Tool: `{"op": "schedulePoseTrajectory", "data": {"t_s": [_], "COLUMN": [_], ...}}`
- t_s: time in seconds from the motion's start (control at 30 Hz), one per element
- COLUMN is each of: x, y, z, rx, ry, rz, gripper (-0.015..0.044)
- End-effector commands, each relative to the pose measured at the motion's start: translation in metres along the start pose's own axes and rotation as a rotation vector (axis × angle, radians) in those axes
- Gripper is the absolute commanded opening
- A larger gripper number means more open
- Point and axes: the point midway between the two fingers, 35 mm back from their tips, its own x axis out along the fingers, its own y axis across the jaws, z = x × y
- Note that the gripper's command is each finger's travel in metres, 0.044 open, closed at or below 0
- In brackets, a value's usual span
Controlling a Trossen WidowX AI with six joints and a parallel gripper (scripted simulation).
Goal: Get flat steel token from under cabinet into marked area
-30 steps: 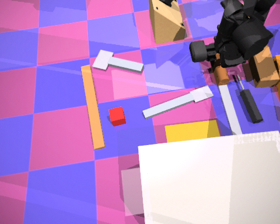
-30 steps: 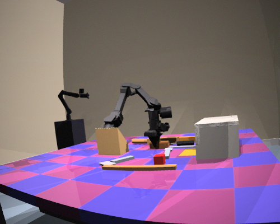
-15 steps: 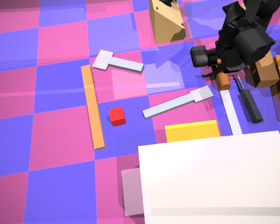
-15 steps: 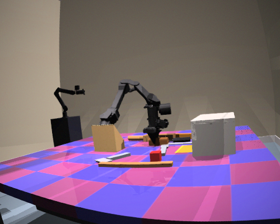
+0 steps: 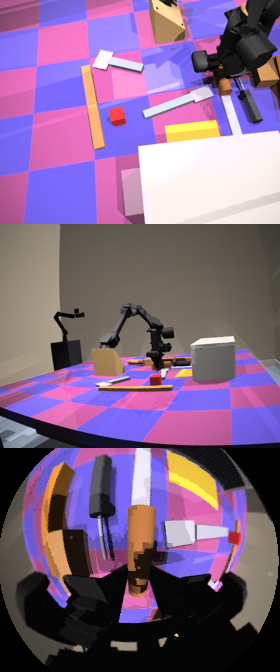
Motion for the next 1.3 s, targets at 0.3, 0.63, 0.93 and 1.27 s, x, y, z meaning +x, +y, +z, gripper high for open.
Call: {"op": "schedulePoseTrajectory", "data": {"t_s": [0.3, 0.63, 0.93, 1.27], "x": [0.0, -0.001, -0.001, -0.001], "y": [0.0, 0.0, 0.0, 0.0], "z": [0.017, 0.028, 0.038, 0.049], "rx": [-0.005, -0.006, -0.006, -0.007], "ry": [-0.002, -0.002, -0.003, -0.003], "rz": [0.004, 0.004, 0.004, 0.004], "gripper": [0.0, 0.0, 0.0, 0.0]}}
